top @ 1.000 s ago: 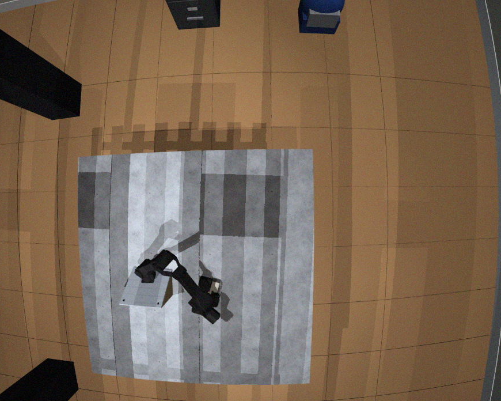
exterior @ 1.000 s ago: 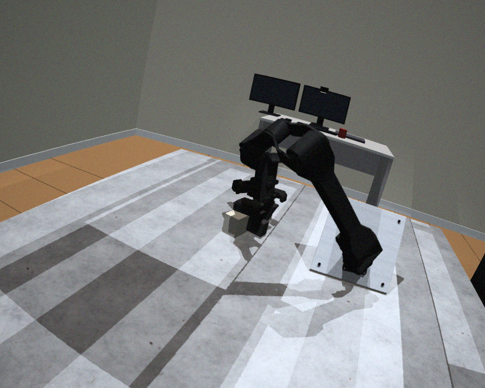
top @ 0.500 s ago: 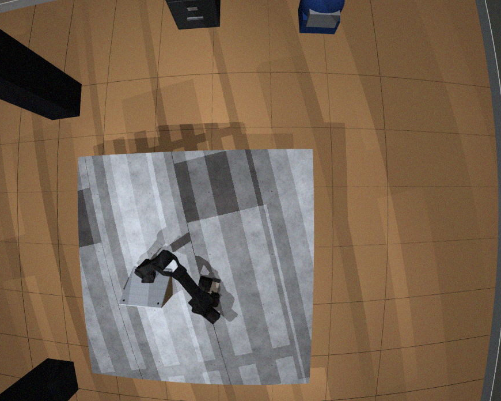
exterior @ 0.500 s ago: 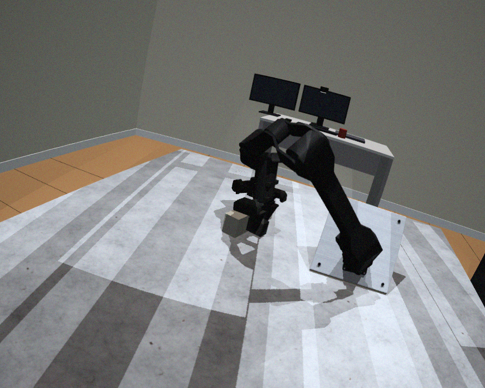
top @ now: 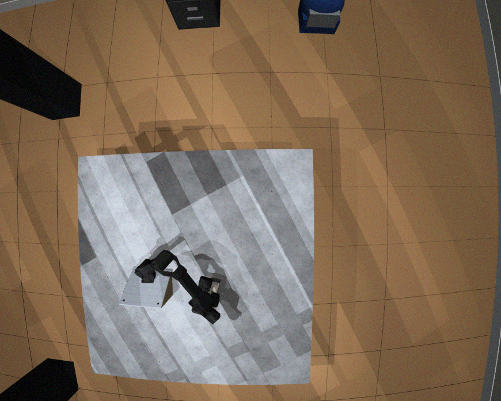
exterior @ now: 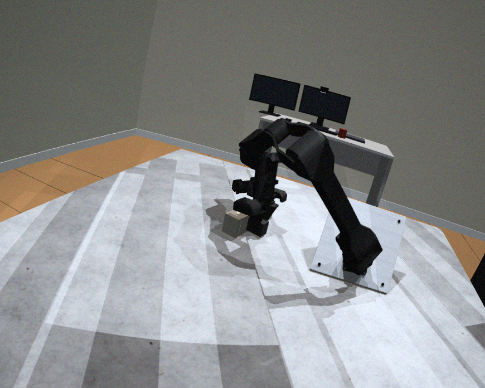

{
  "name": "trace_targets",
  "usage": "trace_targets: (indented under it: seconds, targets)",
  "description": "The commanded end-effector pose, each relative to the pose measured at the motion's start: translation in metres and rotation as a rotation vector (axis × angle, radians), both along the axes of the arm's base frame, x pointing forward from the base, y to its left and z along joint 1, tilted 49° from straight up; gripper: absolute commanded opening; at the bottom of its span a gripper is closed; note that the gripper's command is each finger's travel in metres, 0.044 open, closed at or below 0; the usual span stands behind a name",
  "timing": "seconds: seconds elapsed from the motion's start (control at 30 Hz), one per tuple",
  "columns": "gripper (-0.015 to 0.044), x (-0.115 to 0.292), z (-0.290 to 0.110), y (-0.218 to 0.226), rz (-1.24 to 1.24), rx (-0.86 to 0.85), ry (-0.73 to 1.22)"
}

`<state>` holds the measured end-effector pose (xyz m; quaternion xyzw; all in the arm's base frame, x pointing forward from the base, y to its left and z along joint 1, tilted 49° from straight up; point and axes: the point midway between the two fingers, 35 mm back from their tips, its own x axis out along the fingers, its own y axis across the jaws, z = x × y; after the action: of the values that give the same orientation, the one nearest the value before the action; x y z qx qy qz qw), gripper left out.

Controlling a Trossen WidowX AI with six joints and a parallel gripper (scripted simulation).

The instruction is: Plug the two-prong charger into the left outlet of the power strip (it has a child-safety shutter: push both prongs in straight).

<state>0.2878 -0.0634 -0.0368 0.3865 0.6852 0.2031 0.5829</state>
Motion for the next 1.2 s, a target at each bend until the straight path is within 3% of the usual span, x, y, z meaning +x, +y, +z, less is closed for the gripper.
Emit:
trace_targets:
  seconds: [0.0, 1.17]
  targets:
    - [0.0, 0.0062, 0.0009, -0.002, -0.006, -0.004, -0.024]
    - [0.0, 0.0075, -0.0012, -0.0004, -0.006, -0.004, -0.024]
